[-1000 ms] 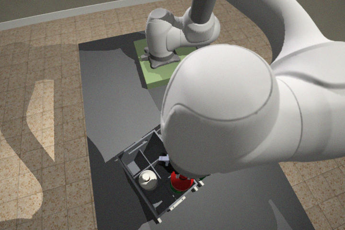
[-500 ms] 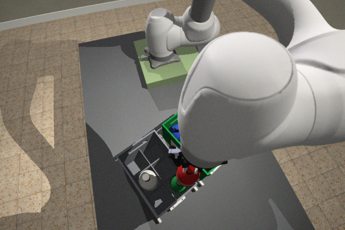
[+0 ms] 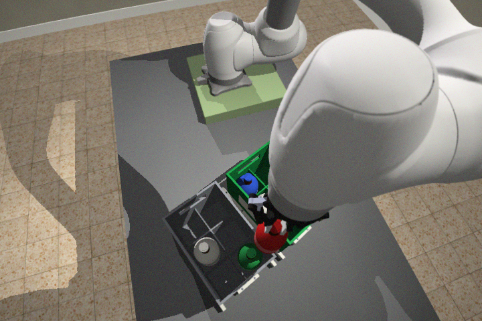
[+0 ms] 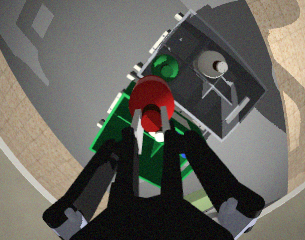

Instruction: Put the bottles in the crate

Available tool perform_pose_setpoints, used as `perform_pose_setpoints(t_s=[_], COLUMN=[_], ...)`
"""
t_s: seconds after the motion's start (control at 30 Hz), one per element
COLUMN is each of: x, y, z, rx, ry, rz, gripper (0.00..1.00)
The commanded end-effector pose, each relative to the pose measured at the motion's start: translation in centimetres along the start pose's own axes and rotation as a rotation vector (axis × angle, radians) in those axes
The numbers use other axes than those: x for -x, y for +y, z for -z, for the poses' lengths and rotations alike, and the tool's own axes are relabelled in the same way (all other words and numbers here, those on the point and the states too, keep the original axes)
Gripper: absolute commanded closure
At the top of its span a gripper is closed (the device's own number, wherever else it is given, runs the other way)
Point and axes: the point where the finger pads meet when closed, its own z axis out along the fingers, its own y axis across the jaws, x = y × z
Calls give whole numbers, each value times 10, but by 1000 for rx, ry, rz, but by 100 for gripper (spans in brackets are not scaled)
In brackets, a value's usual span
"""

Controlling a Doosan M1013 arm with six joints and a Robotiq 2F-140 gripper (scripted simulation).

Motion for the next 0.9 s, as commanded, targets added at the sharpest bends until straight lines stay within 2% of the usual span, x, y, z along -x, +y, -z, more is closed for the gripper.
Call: perform_pose_setpoints(t_s=[0.0,0.87], x=[4,38], y=[-3,-37], z=[0,0], rx=[0,0], ry=[0,0], rz=[0,0], gripper=[100,100])
